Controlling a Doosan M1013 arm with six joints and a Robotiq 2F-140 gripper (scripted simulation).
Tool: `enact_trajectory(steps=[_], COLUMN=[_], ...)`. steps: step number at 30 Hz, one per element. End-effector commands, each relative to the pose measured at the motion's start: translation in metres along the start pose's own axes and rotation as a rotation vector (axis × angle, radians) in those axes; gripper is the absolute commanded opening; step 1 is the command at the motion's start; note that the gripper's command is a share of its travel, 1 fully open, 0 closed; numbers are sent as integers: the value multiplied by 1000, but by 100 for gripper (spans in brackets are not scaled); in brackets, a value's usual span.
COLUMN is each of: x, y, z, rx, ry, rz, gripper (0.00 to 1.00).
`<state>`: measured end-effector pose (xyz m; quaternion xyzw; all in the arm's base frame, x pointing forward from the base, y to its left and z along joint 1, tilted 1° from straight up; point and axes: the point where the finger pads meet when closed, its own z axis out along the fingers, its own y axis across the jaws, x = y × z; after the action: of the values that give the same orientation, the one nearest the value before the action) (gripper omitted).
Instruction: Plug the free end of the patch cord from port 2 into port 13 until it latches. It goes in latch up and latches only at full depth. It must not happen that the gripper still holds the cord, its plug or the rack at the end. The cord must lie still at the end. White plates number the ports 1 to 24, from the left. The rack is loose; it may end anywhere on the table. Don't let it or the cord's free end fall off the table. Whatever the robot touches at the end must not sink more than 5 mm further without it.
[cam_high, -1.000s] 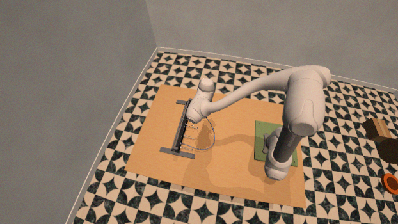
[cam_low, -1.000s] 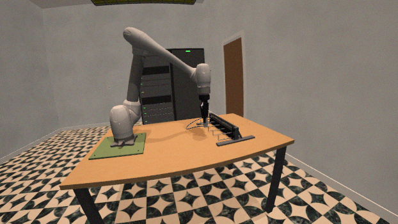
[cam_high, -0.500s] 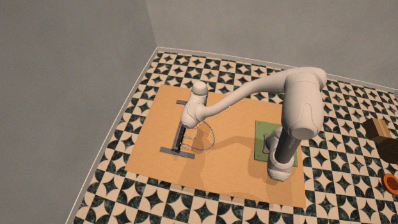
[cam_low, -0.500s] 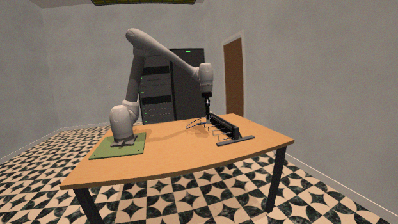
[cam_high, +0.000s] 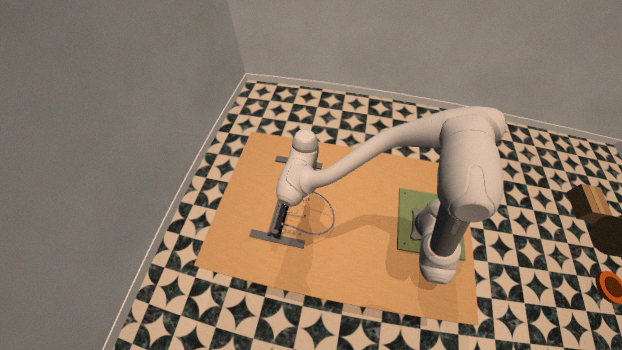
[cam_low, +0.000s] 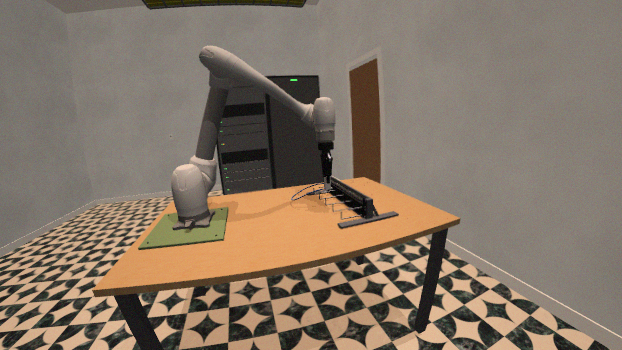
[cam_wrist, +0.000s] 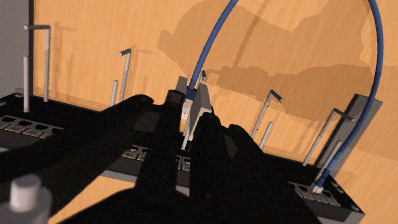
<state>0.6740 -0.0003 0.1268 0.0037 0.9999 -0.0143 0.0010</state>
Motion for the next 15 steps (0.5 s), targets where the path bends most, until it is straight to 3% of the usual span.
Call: enact_trajectory(steps=[1, 15], x=[-2, -6], y=[3, 8], z=[-1, -2], rx=[-1, -1], ry=[0, 0], rz=[-25, -68], gripper=[0, 0])
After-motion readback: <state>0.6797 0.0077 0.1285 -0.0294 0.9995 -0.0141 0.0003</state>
